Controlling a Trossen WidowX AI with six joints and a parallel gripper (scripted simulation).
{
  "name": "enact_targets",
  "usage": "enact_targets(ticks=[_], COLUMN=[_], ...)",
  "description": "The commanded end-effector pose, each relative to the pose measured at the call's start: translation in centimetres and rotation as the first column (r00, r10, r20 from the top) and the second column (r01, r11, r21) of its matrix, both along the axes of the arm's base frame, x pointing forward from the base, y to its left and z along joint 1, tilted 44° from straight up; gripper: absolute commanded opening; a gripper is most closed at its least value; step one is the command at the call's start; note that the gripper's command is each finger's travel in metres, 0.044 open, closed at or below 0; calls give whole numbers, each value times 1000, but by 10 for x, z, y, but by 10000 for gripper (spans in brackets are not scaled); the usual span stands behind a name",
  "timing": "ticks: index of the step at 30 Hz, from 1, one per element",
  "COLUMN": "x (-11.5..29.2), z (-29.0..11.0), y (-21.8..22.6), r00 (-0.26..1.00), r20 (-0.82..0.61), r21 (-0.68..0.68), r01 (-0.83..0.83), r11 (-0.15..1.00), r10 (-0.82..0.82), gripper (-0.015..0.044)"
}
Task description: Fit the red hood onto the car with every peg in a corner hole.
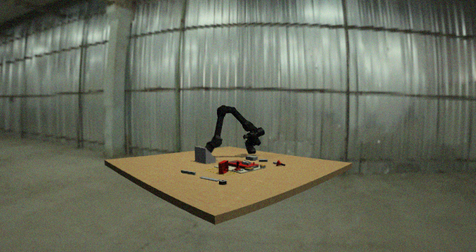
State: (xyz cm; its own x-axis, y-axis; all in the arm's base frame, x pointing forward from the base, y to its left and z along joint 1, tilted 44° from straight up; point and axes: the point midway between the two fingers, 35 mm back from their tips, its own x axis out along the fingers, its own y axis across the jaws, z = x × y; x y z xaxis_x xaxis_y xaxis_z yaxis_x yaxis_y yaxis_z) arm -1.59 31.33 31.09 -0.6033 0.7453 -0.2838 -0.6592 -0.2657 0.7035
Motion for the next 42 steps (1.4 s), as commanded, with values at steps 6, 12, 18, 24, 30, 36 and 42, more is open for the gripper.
enact_targets(ticks=[6, 12, 18, 24, 30, 36, 42], x=[85, 139, 193, 245, 291, 333, 365], z=[-16, -26, -40, -57, -81, -110, -144], y=[12, 7, -6, -29, -59, -99, -144], r00=[970, 924, 861, 784, 697, 586, 477], r20=[61, 98, 120, 133, 130, 119, 100], r21=[-43, -70, -120, -184, -275, -379, -502], r01=[239, 376, 506, 621, 709, 773, 782], r11=[970, 924, 854, 762, 649, 509, 370], r10=[-236, -369, -493, -606, -705, -801, -873], gripper=[0, 0, 0, 0, 0, 0, 0])
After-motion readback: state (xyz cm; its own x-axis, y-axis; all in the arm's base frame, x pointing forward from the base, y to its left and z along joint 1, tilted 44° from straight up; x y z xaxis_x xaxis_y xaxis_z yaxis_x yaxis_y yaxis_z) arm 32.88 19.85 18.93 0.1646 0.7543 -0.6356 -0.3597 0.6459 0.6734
